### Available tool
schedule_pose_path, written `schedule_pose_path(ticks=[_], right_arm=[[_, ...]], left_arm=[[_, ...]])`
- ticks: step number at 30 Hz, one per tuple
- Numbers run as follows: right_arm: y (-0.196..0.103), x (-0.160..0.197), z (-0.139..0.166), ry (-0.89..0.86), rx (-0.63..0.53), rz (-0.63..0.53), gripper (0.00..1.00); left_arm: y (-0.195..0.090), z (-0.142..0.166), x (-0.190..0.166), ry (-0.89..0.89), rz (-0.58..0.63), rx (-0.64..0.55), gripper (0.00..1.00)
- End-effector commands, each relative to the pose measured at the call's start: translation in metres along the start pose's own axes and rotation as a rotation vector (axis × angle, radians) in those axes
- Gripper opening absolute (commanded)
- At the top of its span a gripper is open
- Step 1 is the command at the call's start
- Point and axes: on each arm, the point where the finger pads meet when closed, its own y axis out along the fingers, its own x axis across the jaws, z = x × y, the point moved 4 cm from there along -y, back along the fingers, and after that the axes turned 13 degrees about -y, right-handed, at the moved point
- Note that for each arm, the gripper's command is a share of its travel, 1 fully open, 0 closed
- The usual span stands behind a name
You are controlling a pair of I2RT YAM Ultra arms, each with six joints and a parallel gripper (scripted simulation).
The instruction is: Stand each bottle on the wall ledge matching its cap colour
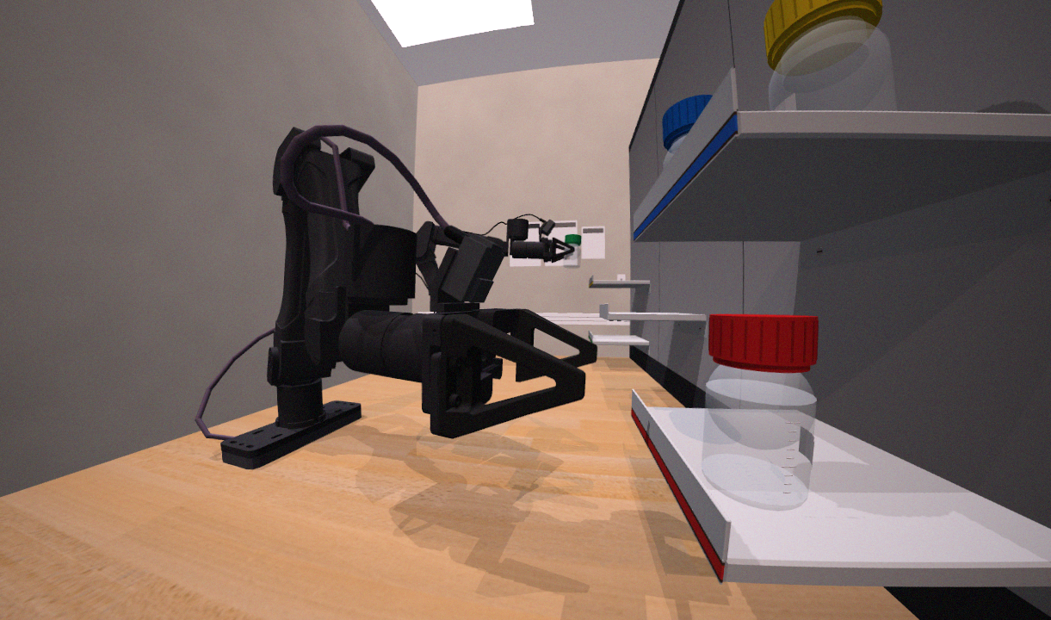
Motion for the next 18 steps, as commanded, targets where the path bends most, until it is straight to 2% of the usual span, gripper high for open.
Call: schedule_pose_path(ticks=[1, 7, 10, 11, 13, 15, 18], right_arm=[[-0.007, -0.006, -0.017, 0.011, 0.087, -0.025, 1.0], [-0.027, -0.017, -0.075, 0.024, 0.164, -0.048, 1.0], [-0.037, -0.024, -0.113, 0.025, 0.174, -0.051, 1.0], [-0.041, -0.025, -0.12, 0.026, 0.185, -0.054, 1.0], [-0.041, -0.025, -0.12, 0.026, 0.185, -0.054, 1.0], [-0.046, -0.031, -0.143, 0.029, 0.205, -0.059, 1.0], [-0.056, -0.033, -0.159, 0.043, 0.256, -0.071, 1.0]], left_arm=[[-0.01, -0.019, -0.004, 0.004, 0.02, -0.073, 0.52], [-0.007, -0.003, 0.0, 0.022, 0.049, -0.182, 0.52], [-0.002, 0.034, 0.011, 0.024, 0.05, -0.188, 0.52], [-0.001, 0.047, 0.014, 0.024, 0.049, -0.186, 0.52], [-0.001, 0.047, 0.014, 0.024, 0.049, -0.186, 0.52], [0.001, 0.071, 0.021, 0.023, 0.047, -0.177, 0.52], [0.003, 0.103, 0.03, 0.02, 0.042, -0.158, 0.52]])
